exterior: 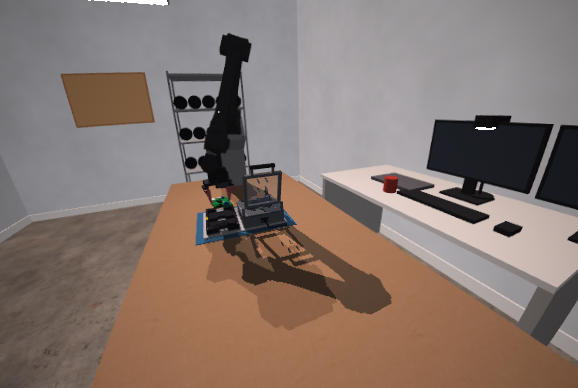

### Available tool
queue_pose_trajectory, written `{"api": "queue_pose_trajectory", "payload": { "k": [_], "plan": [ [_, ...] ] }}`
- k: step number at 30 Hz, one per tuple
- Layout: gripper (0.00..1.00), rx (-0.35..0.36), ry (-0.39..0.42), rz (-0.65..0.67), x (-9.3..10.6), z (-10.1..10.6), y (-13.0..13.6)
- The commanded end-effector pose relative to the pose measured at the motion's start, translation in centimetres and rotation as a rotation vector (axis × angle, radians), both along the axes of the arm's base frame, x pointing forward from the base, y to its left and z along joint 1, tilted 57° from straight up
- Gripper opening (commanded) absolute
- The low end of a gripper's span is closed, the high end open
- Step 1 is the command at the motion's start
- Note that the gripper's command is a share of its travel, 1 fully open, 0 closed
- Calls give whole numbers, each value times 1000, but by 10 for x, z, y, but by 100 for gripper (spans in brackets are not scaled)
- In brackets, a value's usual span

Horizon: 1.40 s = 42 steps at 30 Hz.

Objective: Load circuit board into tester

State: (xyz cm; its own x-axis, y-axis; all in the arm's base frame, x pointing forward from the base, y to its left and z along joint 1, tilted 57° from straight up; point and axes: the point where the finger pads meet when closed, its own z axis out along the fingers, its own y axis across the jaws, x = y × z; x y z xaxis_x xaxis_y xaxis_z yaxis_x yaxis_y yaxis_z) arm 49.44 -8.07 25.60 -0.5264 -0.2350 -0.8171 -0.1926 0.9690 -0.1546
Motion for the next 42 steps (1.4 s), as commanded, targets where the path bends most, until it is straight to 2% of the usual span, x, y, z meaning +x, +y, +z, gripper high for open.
{"api": "queue_pose_trajectory", "payload": {
  "k": [1, 6, 8, 23, 25, 40, 42],
  "plan": [
    [72, 121, -16, -104, -10, 15, -9],
    [72, 232, -7, -176, -10, 15, -9],
    [72, 232, -7, -176, -10, 15, -9],
    [72, 558, 19, -389, -10, 15, -9],
    [72, 558, 19, -389, -10, 15, -9],
    [72, 855, 43, -582, -10, 15, -10],
    [72, 855, 43, -582, -10, 15, -10]
  ]
}}
